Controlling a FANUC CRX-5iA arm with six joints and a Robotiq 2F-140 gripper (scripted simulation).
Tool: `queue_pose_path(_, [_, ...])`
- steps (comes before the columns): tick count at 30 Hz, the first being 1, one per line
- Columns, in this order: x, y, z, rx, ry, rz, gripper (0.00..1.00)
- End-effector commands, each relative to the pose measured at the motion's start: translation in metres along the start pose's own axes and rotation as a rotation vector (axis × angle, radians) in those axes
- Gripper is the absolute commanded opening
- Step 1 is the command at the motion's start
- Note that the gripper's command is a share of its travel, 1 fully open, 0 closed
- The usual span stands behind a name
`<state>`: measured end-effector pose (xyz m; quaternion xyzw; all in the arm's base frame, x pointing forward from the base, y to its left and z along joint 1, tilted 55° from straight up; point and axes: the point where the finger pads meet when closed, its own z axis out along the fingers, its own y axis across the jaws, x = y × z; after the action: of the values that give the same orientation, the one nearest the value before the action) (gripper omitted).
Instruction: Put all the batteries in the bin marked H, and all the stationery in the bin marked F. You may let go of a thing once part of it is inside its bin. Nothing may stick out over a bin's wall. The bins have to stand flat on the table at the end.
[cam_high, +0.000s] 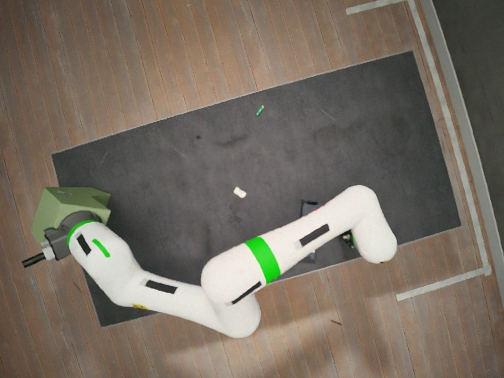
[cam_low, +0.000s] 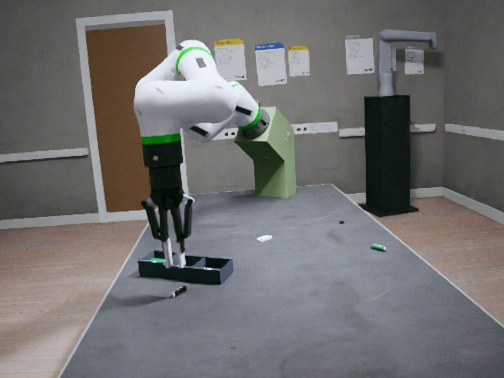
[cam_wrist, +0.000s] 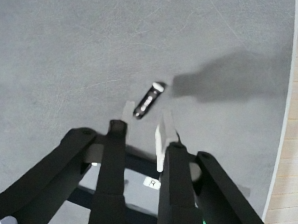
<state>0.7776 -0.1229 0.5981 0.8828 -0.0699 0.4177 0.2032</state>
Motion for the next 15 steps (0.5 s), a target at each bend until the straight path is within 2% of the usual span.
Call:
queue_pose_path(1, [0.0003, -0.0001, -0.0004, -0.009, -0.007, 0.157, 0.26])
queue_pose_path(5, [0.0003, -0.0001, -0.0004, -0.011, -0.01, 0.212, 0.26])
queue_pose_path(6, [0.0003, -0.0001, -0.0004, -0.015, -0.014, 0.294, 0.26])
queue_pose_path(10, [0.0003, -0.0001, -0.0004, -0.022, -0.019, 0.394, 0.26])
queue_pose_path(15, [0.0003, 0.0, -0.0004, -0.023, -0.019, 0.406, 0.26])
